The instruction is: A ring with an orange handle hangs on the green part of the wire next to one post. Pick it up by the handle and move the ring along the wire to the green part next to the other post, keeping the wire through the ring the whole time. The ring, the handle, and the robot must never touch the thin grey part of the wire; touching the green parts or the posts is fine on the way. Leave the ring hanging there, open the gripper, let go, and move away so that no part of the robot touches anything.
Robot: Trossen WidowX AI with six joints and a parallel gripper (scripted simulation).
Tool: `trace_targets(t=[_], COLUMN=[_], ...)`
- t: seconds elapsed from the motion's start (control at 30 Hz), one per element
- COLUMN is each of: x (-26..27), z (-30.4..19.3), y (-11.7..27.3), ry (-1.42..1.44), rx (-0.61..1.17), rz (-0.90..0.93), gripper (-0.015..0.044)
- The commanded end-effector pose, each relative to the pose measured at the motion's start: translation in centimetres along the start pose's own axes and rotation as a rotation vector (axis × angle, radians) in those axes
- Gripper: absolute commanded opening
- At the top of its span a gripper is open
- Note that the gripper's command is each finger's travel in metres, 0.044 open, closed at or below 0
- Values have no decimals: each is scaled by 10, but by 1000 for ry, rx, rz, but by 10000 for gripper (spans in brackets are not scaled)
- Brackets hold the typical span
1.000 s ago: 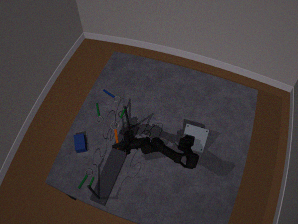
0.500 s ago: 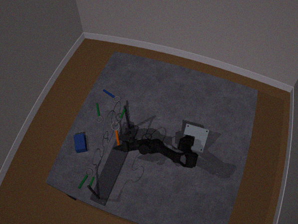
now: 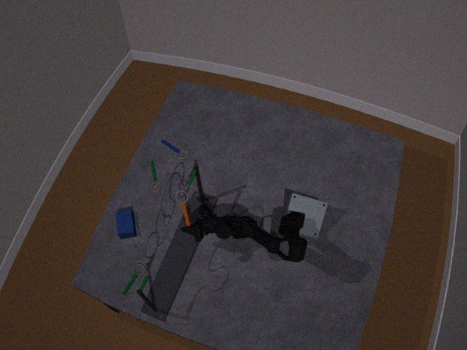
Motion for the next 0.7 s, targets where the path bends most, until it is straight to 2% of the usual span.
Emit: trace_targets(t=[0.0,0.67], x=[-11,-48], z=[2,16], y=[1,12], ry=[51,349], rx=[6,37], rz=[-36,-173], gripper=[-150,-150])
Point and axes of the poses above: the point midway between the two fingers, 35 mm back from their tips, its own y axis back along the fingers, its own x axis across the jaws, z = x × y, the point moved 8 cm from there along y, back along the fingers, and after that the axes turned 4 degrees about -y, right-handed, at the moved point
